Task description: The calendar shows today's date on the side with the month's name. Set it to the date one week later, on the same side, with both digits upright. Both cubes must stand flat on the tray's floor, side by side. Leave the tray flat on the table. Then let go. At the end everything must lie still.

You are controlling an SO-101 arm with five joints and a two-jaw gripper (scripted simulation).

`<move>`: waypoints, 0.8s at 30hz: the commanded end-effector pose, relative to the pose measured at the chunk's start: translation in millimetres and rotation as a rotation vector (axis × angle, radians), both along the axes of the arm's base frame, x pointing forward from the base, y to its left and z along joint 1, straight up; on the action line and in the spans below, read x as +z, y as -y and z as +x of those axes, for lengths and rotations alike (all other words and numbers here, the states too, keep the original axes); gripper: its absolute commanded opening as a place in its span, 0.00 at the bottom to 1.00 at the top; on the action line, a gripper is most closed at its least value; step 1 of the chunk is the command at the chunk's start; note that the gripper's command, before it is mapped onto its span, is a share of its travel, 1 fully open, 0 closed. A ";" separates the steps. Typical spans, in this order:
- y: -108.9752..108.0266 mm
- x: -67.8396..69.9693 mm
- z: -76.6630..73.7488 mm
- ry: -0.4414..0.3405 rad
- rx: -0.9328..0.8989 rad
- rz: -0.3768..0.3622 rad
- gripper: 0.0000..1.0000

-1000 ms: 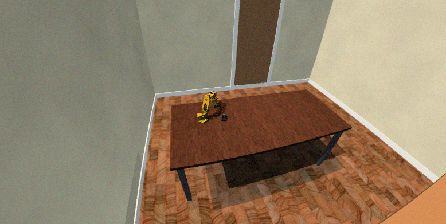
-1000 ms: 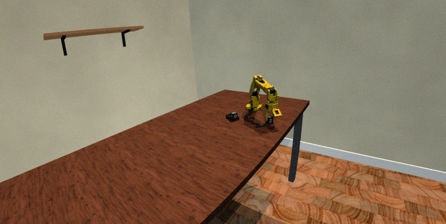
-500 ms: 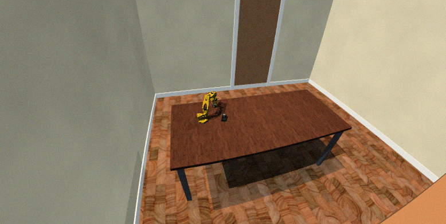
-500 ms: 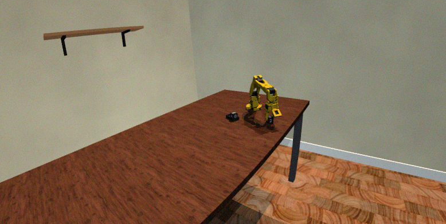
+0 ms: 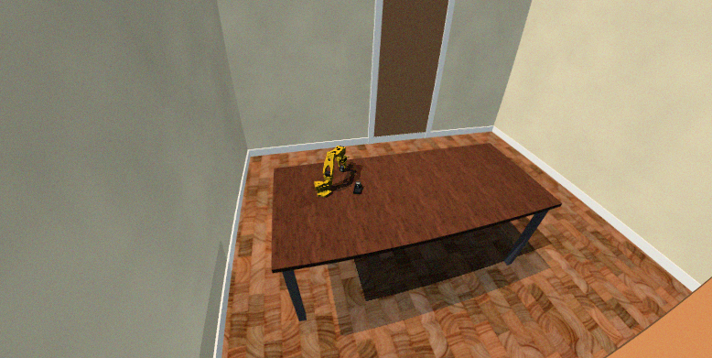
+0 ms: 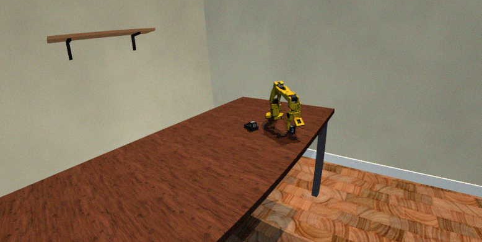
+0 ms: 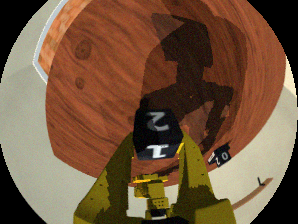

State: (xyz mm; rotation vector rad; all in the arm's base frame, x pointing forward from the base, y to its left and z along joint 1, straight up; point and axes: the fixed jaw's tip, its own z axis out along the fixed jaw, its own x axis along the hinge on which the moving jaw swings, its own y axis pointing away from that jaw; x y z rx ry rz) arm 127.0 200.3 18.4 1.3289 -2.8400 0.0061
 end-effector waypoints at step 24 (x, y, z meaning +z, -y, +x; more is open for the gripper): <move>-4.9 40.9 2.1 0.029 -0.004 0.043 0.00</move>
